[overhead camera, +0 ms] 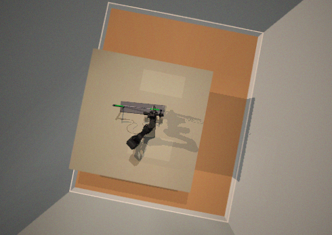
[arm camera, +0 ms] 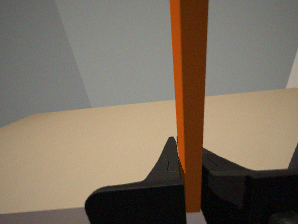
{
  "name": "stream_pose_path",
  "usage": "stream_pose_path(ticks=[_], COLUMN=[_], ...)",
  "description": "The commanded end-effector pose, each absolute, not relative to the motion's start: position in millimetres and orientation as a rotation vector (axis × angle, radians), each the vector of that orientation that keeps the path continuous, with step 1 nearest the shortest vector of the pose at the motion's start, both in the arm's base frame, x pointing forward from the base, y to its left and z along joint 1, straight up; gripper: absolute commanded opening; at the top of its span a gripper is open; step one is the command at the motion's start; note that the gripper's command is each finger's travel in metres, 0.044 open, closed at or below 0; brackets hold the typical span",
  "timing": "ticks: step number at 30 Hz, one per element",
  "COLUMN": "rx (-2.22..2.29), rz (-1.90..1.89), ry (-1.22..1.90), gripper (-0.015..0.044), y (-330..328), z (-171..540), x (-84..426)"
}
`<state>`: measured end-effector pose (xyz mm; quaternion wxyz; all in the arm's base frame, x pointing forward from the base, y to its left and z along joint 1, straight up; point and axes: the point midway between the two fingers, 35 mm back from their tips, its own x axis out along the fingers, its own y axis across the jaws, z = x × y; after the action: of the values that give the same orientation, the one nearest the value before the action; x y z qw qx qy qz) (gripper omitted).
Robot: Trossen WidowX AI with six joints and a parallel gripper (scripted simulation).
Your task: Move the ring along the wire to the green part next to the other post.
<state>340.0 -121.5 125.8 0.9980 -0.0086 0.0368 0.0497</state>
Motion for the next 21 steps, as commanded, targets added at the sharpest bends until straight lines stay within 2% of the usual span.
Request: stream_pose_path(ticks=[1,21], rx=[-0.019,-0.020], rz=[0.099,0.099], ry=[0.071,0.070], gripper=[-0.0150,-0.0150], y=[-121.4,-120.9], z=[129.1,138.0], x=[340.2,340.1])
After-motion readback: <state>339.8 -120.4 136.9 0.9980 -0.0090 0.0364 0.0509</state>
